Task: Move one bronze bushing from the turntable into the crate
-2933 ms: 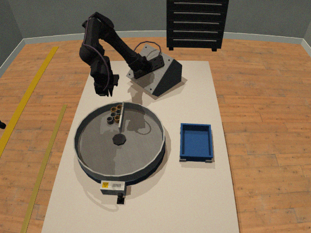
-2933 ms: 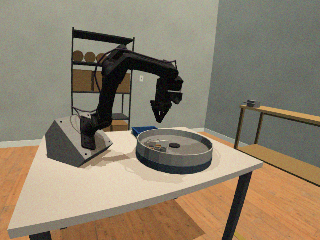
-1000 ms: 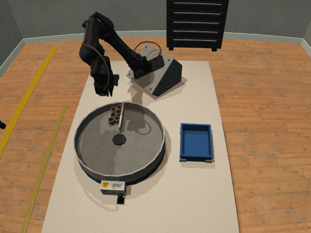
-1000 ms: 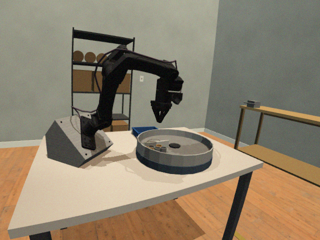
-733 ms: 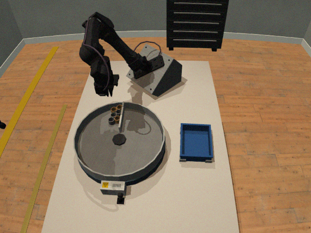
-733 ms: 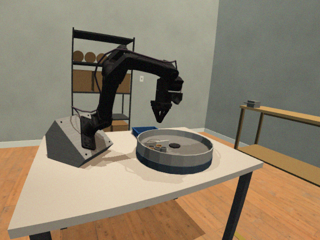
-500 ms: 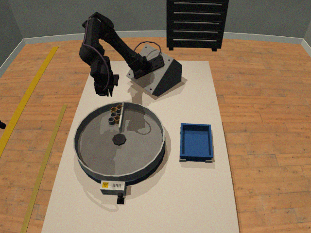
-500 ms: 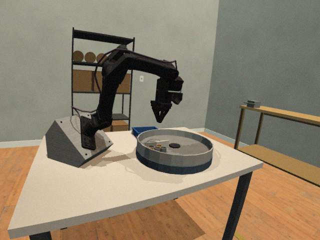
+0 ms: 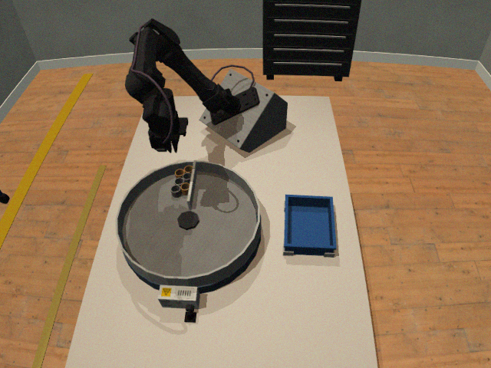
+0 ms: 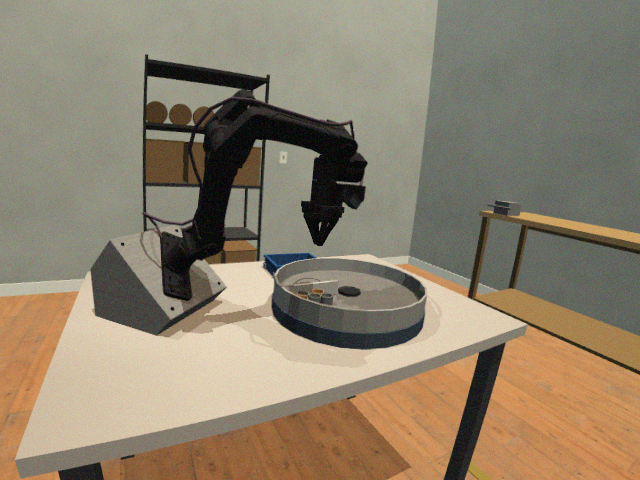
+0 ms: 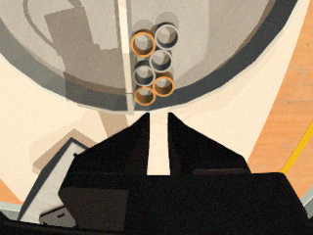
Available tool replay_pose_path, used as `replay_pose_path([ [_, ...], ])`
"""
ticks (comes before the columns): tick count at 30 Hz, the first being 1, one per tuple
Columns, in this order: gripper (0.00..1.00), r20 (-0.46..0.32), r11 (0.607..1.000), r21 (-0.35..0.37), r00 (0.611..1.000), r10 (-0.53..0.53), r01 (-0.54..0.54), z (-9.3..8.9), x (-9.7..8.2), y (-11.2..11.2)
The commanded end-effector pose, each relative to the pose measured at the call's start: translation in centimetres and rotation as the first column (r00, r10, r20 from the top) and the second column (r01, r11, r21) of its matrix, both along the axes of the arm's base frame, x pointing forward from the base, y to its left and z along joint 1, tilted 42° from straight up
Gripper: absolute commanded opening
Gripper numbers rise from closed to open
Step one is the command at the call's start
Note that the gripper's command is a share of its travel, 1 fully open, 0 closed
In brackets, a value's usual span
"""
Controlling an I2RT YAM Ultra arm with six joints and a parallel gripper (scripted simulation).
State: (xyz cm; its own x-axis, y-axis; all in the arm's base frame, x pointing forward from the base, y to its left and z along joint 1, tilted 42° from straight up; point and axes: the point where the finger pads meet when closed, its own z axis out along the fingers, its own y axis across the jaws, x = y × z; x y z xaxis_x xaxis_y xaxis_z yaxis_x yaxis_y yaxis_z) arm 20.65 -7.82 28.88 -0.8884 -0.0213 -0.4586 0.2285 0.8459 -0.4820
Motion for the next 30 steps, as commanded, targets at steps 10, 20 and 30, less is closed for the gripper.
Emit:
replay_pose_path([
  [10, 0.13, 0.069, 1.0, 0.012, 0.998, 0.01, -0.01, 1.6, 0.1, 0.0],
  [20, 0.13, -0.022, 0.996, -0.034, 0.997, 0.08, -0.081, -3.0, -0.1, -2.9],
  [30, 0.13, -0.07, 0.987, -0.066, 0.988, 0.14, -0.145, -6.0, 0.0, -5.5],
])
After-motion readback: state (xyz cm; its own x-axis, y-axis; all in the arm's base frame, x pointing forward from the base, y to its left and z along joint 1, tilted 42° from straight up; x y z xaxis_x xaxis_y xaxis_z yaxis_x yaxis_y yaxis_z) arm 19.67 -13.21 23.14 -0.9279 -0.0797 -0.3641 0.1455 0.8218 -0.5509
